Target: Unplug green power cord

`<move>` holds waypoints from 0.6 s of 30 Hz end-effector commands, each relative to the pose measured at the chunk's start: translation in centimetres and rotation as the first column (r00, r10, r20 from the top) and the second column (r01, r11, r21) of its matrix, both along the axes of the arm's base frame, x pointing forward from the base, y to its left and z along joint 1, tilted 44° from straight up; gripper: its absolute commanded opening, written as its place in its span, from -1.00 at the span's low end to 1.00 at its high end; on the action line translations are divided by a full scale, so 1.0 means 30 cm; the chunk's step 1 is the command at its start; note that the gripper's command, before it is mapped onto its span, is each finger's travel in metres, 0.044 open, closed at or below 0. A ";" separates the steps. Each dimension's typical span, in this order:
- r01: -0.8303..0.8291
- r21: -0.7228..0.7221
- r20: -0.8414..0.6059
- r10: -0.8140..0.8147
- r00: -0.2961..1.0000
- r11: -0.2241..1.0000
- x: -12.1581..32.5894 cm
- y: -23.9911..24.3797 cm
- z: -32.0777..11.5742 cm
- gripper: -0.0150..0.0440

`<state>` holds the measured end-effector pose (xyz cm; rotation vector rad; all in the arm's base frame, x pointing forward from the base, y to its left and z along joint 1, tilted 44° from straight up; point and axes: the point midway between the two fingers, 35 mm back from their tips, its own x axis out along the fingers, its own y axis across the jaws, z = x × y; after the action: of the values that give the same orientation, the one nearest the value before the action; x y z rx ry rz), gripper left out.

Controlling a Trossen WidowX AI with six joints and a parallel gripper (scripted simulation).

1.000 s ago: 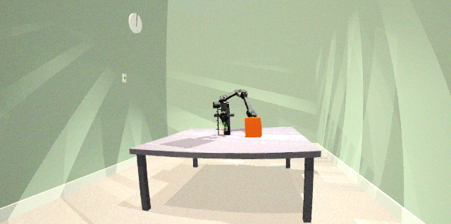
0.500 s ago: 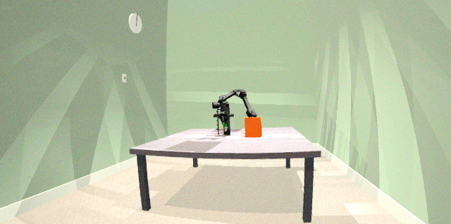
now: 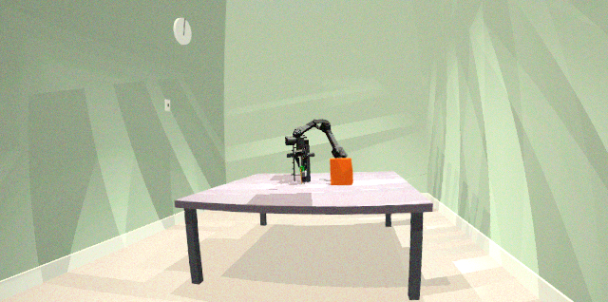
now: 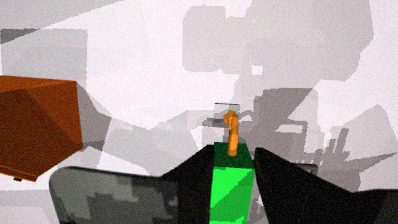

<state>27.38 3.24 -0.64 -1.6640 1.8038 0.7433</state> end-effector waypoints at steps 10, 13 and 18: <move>-0.005 0.001 0.001 0.005 1.000 1.000 0.000 0.000 0.000 0.40; -0.005 0.001 0.001 0.005 1.000 1.000 0.000 0.000 0.000 0.67; -0.006 0.004 0.001 0.006 1.000 1.000 0.010 0.091 -0.053 1.00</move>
<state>27.62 4.05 -1.03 -1.6679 1.7972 0.7388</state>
